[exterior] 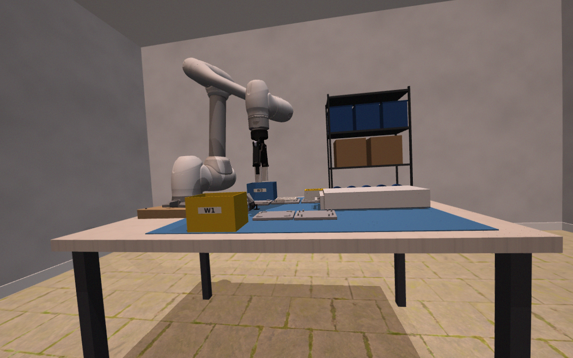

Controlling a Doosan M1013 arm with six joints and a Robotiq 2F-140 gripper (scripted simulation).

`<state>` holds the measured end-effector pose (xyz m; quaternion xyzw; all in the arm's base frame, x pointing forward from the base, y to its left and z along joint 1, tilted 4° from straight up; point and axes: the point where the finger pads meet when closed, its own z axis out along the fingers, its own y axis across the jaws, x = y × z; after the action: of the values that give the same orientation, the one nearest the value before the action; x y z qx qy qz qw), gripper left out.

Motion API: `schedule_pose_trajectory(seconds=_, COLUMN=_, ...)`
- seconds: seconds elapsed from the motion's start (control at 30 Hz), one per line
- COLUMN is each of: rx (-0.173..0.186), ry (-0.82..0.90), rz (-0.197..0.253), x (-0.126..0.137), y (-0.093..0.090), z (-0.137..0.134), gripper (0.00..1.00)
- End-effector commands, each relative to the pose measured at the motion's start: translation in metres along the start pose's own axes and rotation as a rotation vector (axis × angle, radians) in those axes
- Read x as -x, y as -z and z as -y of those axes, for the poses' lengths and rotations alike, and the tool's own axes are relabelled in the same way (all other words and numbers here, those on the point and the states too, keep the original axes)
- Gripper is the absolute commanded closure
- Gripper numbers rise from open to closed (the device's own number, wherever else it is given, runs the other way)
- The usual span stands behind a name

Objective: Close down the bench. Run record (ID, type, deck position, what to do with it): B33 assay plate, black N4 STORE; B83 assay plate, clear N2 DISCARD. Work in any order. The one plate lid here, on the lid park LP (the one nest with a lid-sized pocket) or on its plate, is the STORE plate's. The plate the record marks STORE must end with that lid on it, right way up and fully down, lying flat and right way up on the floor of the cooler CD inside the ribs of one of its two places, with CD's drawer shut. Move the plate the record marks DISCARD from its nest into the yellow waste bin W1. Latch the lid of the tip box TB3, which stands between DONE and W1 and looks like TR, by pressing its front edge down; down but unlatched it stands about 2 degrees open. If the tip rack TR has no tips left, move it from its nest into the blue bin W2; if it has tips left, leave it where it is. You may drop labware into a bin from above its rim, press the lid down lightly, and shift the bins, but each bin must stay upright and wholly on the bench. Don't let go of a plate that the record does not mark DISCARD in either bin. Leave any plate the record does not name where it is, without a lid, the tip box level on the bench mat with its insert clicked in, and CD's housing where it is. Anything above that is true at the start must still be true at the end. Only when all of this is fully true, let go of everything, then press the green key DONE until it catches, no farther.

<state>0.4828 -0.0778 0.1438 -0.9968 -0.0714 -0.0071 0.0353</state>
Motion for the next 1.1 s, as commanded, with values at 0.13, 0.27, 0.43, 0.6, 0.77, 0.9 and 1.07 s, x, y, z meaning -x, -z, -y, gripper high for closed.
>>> schedule_pose_trajectory(seconds=0.13, rx=0.000, ry=0.000, rz=0.000, x=-0.016, y=0.001, z=0.025, gripper=0.34)
schedule_pose_trajectory(seconds=0.27, rx=0.000, ry=0.000, rz=0.000, x=-0.025, y=0.002, z=0.038, gripper=0.34)
schedule_pose_trajectory(seconds=0.43, rx=0.000, ry=0.000, rz=0.000, x=-0.032, y=0.002, z=0.048, gripper=0.34)
schedule_pose_trajectory(seconds=0.6, rx=0.000, ry=0.000, rz=0.000, x=-0.042, y=0.003, z=0.065, gripper=0.34)
schedule_pose_trajectory(seconds=0.77, rx=0.000, ry=0.000, rz=0.000, x=-0.053, y=0.003, z=0.082, gripper=0.34)
schedule_pose_trajectory(seconds=0.9, rx=0.000, ry=0.000, rz=0.000, x=-0.062, y=0.004, z=0.095, gripper=0.34)
schedule_pose_trajectory(seconds=1.07, rx=0.000, ry=0.000, rz=0.000, x=-0.068, y=0.004, z=0.105, gripper=0.34)
